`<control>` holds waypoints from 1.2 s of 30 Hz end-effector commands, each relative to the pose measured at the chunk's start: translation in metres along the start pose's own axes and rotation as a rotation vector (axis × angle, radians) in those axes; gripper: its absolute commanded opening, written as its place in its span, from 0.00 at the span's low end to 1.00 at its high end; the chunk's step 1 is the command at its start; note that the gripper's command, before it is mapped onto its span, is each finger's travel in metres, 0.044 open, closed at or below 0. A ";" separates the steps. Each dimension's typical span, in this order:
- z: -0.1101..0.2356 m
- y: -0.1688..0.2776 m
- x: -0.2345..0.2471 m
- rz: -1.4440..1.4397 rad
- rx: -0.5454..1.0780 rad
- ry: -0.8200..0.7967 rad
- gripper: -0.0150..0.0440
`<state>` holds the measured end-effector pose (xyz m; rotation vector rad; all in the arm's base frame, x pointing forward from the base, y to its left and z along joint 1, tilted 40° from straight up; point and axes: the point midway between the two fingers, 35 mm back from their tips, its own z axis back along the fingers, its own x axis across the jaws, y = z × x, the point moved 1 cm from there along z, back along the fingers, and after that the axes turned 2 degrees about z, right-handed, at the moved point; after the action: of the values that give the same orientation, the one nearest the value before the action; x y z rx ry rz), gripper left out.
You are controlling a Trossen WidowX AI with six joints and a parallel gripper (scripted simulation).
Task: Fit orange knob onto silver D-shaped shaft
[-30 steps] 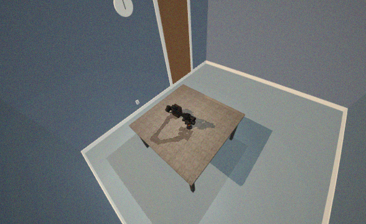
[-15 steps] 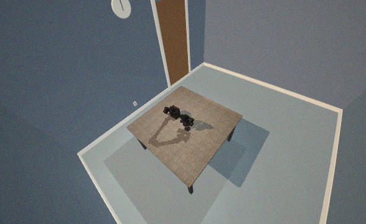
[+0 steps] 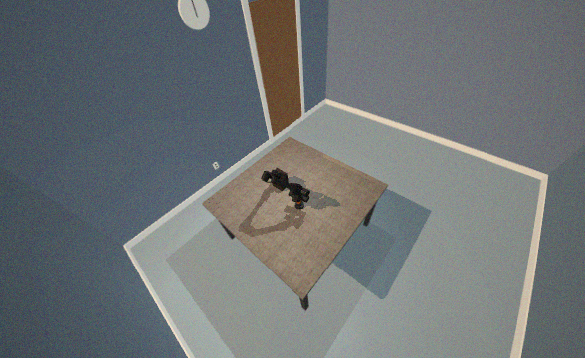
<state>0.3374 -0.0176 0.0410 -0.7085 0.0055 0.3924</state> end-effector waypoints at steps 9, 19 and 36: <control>-0.008 0.002 0.000 0.000 -0.002 -0.001 0.25; -0.017 0.002 -0.001 0.000 -0.002 -0.001 0.25; -0.015 0.001 0.000 -0.009 -0.002 -0.003 0.61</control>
<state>0.3389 -0.0269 0.0284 -0.7099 -0.0007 0.3857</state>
